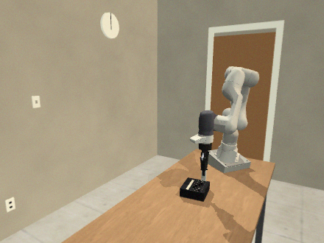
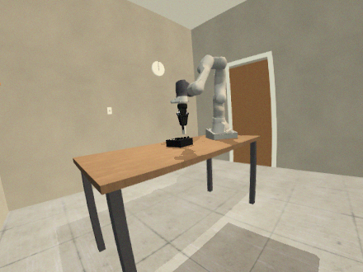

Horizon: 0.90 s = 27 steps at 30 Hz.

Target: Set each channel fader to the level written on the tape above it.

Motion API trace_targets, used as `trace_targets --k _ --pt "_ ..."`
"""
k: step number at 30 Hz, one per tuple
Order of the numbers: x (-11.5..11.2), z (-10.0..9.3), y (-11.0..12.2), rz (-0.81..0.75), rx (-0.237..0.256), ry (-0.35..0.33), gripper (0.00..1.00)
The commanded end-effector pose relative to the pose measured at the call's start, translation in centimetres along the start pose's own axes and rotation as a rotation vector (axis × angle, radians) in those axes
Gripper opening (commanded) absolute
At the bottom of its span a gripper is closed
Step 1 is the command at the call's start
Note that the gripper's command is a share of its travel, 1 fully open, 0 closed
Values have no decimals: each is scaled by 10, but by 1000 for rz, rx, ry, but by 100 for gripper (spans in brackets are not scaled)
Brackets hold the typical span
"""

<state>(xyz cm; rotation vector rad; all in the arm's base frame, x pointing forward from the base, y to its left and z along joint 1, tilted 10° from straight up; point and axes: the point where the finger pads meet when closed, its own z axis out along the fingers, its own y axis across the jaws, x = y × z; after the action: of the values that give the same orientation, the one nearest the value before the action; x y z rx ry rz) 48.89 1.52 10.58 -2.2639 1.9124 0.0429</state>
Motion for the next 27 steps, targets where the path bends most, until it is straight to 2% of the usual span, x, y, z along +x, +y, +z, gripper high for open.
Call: trace_targets --k 1,27 --pt "0 2 -1 -12 3 3 0" --pt "1 17 0 -12 3 3 0"
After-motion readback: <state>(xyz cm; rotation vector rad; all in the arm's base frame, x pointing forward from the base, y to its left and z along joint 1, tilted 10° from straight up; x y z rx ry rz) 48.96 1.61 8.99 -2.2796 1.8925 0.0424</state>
